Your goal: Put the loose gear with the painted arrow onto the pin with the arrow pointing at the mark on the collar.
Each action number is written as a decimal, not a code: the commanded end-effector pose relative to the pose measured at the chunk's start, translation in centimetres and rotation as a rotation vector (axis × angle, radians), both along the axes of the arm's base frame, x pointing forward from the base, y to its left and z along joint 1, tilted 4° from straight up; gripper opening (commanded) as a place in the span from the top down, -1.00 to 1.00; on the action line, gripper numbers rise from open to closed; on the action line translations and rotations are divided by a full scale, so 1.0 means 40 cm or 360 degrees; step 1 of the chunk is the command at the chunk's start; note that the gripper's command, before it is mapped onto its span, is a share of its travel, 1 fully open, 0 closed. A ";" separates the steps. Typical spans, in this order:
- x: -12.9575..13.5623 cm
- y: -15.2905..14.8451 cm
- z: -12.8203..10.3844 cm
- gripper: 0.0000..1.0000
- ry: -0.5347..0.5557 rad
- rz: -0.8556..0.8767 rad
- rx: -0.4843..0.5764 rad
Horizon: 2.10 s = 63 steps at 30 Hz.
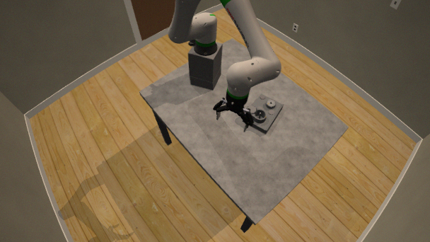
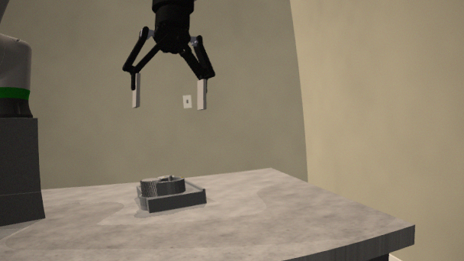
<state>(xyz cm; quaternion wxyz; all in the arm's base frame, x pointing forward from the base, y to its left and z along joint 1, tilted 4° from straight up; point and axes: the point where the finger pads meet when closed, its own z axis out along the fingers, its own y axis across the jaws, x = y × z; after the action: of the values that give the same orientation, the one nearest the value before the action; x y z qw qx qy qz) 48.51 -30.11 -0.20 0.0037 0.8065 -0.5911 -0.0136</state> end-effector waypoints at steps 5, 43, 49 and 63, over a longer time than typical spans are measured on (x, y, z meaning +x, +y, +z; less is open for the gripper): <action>0.000 0.000 0.001 -1.00 -0.0001 0.0000 0.0000; 0.043 0.761 -0.231 -1.00 -0.0128 -0.0249 0.0027; 0.020 0.941 -0.282 -1.00 -0.0128 -0.0249 0.0027; 0.013 0.987 -0.296 -1.00 -0.0128 -0.0249 0.0027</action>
<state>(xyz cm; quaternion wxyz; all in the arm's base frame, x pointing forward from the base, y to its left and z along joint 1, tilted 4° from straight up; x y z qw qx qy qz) 49.05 9.31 -12.04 -0.0279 0.7571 -0.6526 0.0135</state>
